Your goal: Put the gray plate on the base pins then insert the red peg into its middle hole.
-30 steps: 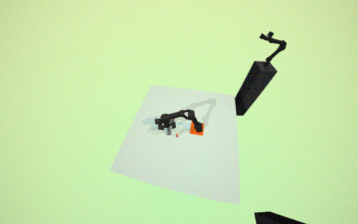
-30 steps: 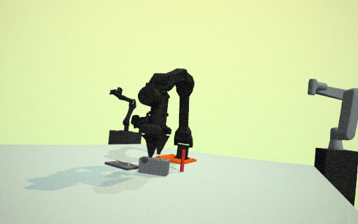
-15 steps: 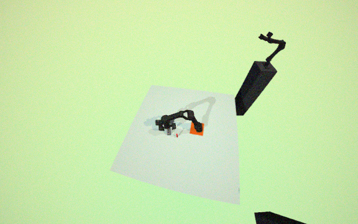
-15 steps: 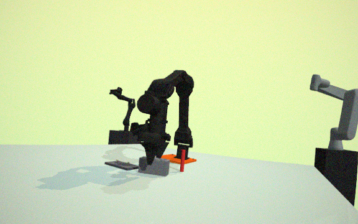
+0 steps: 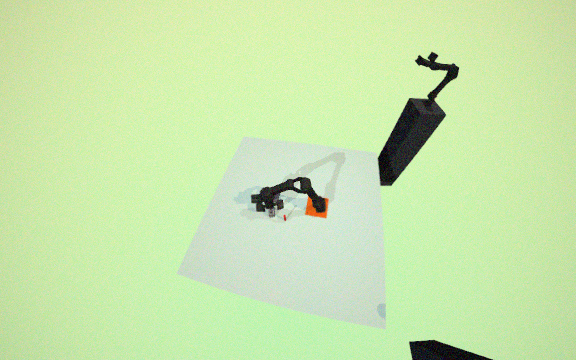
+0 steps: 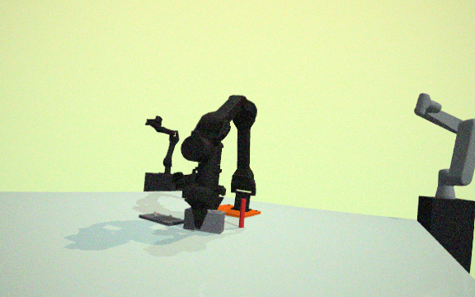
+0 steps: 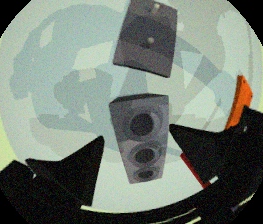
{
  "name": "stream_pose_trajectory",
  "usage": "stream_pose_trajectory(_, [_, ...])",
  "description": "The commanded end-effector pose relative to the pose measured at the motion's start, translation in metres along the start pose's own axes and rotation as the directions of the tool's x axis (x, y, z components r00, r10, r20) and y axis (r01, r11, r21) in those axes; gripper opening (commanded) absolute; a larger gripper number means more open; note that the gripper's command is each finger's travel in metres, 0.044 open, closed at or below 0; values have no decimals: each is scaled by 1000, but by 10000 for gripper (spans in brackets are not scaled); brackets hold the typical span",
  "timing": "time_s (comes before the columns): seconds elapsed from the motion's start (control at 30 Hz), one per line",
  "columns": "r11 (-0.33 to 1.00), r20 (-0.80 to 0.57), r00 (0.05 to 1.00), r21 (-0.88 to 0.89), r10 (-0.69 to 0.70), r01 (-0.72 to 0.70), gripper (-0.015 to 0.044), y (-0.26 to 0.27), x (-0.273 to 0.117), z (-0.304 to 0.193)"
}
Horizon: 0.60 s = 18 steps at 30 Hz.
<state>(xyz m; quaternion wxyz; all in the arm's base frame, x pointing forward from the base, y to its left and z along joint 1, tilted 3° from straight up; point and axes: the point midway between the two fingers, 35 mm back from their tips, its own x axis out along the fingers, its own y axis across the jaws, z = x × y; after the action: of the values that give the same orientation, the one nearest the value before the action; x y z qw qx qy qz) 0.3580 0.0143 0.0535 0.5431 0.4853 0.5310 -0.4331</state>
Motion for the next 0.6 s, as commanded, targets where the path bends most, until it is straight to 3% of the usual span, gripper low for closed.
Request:
stream_pose_trajectory(0.0, [1000,-5,1000,5,-4,4,440,-2,6,-1])
stream_pose_trajectory(0.4, [1000,-5,1000,5,-4,4,125,-2,6,-1])
stream_pose_trajectory(0.57, [1000,-5,1000,5,-4,4,92,-2,6,-1])
